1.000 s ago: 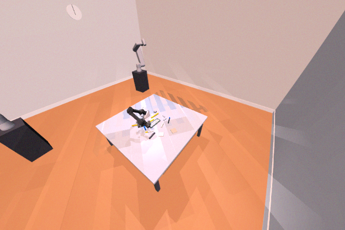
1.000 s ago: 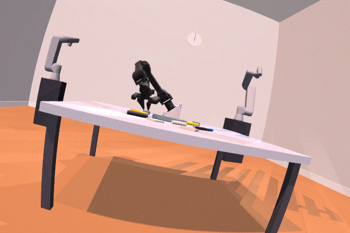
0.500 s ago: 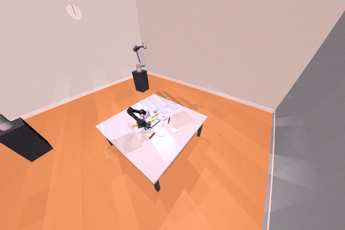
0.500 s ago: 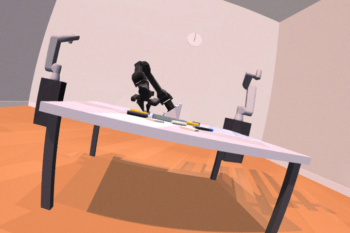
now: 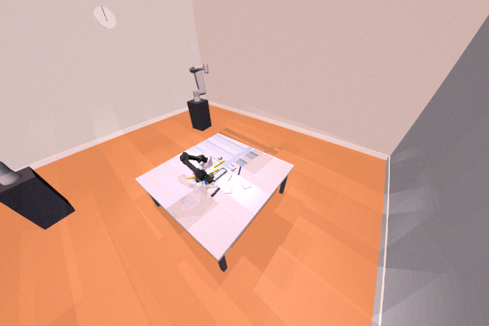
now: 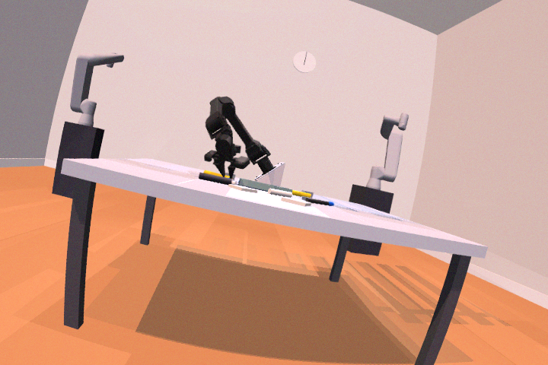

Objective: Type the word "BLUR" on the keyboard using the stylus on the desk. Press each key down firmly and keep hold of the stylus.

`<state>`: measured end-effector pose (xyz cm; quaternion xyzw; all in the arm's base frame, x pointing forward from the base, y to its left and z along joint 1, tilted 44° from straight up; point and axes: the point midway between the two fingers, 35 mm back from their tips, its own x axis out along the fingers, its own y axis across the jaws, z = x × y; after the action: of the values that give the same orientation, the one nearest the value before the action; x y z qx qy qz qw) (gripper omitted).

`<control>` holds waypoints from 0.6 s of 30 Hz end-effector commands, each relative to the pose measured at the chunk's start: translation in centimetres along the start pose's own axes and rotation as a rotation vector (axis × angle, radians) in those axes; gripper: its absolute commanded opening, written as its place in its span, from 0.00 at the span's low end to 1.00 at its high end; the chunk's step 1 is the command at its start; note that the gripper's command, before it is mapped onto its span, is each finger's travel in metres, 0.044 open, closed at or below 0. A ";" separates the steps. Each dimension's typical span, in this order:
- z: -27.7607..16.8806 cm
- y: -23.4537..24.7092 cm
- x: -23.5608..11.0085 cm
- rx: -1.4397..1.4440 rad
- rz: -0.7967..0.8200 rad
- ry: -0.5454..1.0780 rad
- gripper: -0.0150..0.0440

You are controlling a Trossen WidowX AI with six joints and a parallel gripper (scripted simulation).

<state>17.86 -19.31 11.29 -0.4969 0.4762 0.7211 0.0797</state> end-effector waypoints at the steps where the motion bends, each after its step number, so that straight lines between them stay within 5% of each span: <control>1: -0.2 0.0 0.3 -0.004 0.003 0.001 0.51; 11: -0.5 0.0 0.8 -0.004 0.003 0.001 0.51; 18: -0.4 0.0 0.7 0.000 0.001 -0.001 0.26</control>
<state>17.73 -19.87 10.75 -0.4959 0.4765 0.7217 0.0786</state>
